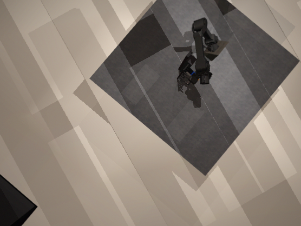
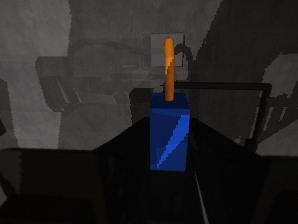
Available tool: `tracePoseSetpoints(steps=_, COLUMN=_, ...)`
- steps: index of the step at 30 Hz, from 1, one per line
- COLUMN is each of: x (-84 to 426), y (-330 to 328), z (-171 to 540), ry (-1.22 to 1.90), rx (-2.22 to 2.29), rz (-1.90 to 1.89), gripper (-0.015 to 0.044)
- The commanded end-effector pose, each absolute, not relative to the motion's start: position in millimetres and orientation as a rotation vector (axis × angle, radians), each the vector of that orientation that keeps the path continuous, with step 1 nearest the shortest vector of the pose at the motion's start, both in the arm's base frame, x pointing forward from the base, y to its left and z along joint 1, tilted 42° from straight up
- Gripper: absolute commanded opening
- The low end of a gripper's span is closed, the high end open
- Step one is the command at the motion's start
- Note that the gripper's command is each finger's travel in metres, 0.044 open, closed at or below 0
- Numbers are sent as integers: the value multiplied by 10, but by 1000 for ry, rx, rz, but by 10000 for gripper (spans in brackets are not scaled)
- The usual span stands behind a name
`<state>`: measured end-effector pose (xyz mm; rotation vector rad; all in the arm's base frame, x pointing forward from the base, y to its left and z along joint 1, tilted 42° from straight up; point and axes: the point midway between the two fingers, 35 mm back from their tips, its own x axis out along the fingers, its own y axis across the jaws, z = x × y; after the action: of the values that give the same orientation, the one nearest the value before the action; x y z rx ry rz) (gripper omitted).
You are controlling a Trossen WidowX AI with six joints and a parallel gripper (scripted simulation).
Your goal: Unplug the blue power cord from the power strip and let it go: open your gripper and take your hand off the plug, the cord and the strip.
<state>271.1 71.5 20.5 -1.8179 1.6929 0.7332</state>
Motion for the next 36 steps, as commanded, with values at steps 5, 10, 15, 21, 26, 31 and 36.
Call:
tracePoseSetpoints(steps=5, x=2727, y=1004, z=45, ry=1645, rx=-1785, rz=779, gripper=0)
tracePoseSetpoints(steps=10, x=2723, y=1075, z=3, ry=1645, rx=-1785, rz=779, gripper=0)
tracePoseSetpoints(steps=15, x=2716, y=1143, z=-41, ry=1645, rx=-1786, rz=780, gripper=0)
tracePoseSetpoints(steps=21, x=2696, y=1096, z=-32, ry=1650, rx=-1790, rz=779, gripper=131)
tracePoseSetpoints(steps=26, x=2696, y=1096, z=-32, ry=1650, rx=-1790, rz=779, gripper=263)
tracePoseSetpoints(steps=31, x=2701, y=1214, z=-94, ry=1648, rx=-1789, rz=780, gripper=394)
tracePoseSetpoints(steps=36, x=2669, y=1612, z=-324, ry=1646, rx=-1787, rz=781, gripper=440)
